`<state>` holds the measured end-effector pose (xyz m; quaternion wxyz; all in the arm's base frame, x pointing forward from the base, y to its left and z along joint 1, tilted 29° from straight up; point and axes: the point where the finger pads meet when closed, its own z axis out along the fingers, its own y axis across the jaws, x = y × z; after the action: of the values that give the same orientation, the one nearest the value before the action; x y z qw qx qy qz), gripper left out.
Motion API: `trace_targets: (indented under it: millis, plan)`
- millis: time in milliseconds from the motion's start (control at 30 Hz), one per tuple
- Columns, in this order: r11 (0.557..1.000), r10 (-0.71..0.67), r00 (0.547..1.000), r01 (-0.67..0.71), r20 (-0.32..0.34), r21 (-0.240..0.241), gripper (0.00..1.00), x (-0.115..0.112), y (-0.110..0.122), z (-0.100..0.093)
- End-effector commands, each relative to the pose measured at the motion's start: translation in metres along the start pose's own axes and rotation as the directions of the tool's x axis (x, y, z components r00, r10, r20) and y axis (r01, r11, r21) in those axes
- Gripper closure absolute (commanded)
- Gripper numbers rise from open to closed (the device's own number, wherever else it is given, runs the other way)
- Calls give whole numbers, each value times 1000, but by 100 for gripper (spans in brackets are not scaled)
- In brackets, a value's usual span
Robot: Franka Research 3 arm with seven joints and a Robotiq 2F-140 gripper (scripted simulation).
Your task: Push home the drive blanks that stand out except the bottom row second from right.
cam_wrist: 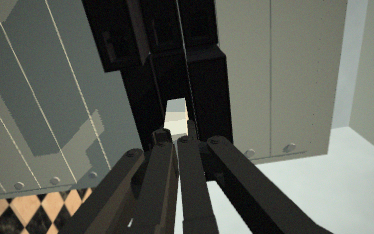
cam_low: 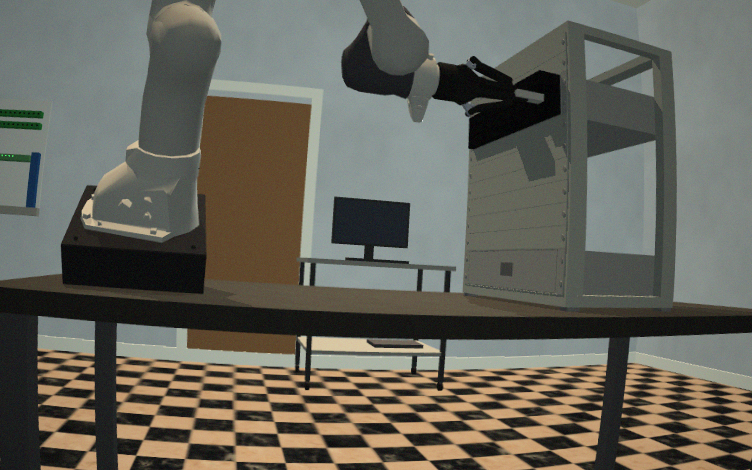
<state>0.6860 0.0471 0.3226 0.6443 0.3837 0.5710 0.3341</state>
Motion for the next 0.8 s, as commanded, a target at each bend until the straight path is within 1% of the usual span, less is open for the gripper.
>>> trace_targets:
  millis: [0,467,567,633,767]
  plan:
    - [1000,0,1000,0,-11,-9,100,-1,0,3]
    - [1000,-1,1000,1,-12,-9,100,-1,0,1]
    - [1000,-4,1000,4,-14,-11,100,-1,0,-7]
    - [1000,-4,1000,4,-14,-11,100,-1,0,-7]
    - [1000,-7,1000,7,-19,-16,100,-2,0,-29]
